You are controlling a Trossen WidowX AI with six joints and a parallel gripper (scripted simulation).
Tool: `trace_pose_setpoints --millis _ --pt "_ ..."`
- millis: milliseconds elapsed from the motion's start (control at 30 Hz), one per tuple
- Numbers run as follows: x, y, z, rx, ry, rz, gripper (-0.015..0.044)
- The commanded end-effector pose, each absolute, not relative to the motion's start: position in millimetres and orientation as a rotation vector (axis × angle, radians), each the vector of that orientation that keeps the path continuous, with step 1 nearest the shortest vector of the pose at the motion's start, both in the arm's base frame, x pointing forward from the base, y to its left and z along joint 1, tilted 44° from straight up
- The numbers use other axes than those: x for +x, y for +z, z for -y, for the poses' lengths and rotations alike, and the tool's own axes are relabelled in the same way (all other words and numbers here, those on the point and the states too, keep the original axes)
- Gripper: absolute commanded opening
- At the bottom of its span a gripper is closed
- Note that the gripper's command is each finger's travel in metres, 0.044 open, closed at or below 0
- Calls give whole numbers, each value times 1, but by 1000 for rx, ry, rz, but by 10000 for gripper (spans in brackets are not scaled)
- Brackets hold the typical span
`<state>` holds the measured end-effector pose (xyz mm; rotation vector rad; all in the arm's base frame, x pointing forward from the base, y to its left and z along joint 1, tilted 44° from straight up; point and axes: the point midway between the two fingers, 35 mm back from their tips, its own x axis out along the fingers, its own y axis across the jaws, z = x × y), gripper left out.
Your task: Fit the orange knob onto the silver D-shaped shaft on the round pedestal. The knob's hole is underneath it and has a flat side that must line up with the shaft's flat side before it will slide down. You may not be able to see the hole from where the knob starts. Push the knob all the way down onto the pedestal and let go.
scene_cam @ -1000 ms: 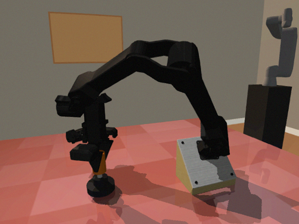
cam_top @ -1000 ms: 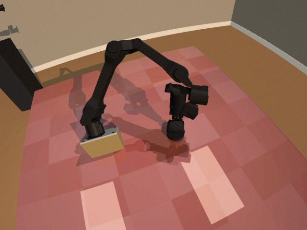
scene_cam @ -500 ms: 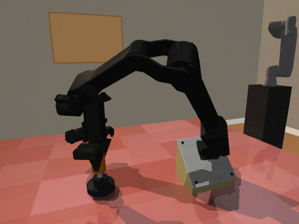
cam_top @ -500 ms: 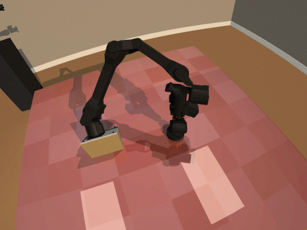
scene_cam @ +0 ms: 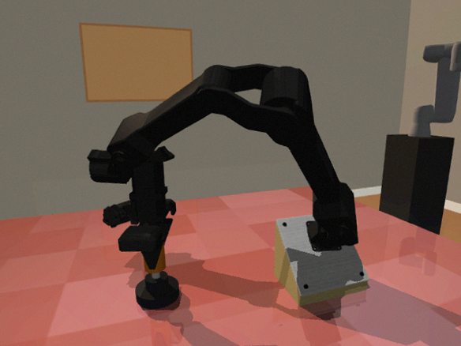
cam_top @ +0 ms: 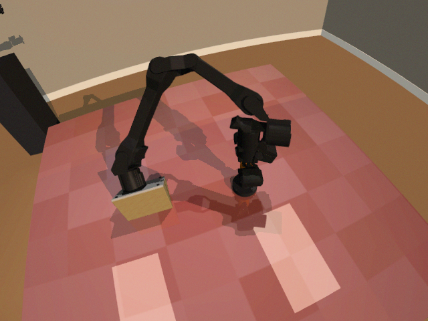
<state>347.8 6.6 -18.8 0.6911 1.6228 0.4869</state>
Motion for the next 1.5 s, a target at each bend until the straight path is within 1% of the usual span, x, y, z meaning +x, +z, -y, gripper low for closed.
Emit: trace_pose_setpoints --millis 0,900,1133,1467 --pt "346 -18 -7 688 492 -1620 0" --pt "348 -17 -5 688 492 -1620 0" --pt "349 -16 -6 539 644 -1546 0" --pt "348 -19 -6 531 651 -1542 0"
